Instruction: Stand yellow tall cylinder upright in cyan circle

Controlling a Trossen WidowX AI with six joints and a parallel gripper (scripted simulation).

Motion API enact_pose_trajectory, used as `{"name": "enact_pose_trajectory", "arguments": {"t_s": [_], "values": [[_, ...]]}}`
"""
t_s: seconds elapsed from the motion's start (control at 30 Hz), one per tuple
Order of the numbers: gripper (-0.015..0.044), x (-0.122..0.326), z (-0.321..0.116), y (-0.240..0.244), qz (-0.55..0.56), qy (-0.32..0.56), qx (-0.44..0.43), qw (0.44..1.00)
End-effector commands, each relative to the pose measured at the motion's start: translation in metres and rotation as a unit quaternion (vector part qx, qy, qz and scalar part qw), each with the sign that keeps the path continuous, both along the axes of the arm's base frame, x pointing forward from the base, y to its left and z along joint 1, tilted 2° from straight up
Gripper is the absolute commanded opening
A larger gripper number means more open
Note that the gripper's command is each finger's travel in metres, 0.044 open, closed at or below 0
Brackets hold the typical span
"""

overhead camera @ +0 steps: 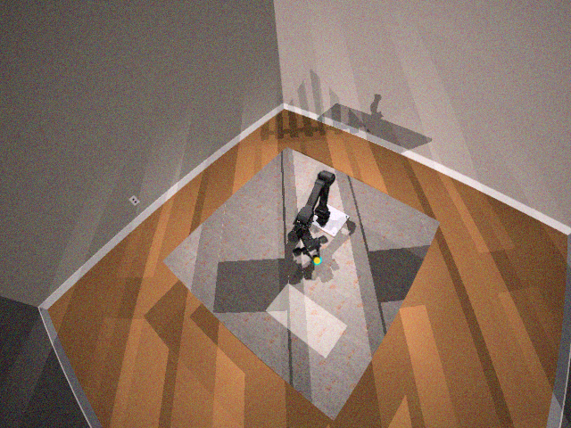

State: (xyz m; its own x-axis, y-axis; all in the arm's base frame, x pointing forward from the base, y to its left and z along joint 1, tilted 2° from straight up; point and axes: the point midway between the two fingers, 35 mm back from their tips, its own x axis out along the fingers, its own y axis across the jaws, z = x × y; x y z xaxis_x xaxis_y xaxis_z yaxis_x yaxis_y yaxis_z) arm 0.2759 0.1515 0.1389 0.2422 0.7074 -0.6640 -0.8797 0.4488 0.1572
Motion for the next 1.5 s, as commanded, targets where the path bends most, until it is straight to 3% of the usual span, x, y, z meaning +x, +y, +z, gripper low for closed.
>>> {"name": "enact_pose_trajectory", "arguments": {"t_s": [0.0, 1.47], "values": [[0.0105, 0.000, 0.003, -0.001, -0.002, -0.007, 0.016, 1.000], [0.0105, -0.008, 0.010, -0.015, 0.005, -0.083, 0.136, 0.987]]}}
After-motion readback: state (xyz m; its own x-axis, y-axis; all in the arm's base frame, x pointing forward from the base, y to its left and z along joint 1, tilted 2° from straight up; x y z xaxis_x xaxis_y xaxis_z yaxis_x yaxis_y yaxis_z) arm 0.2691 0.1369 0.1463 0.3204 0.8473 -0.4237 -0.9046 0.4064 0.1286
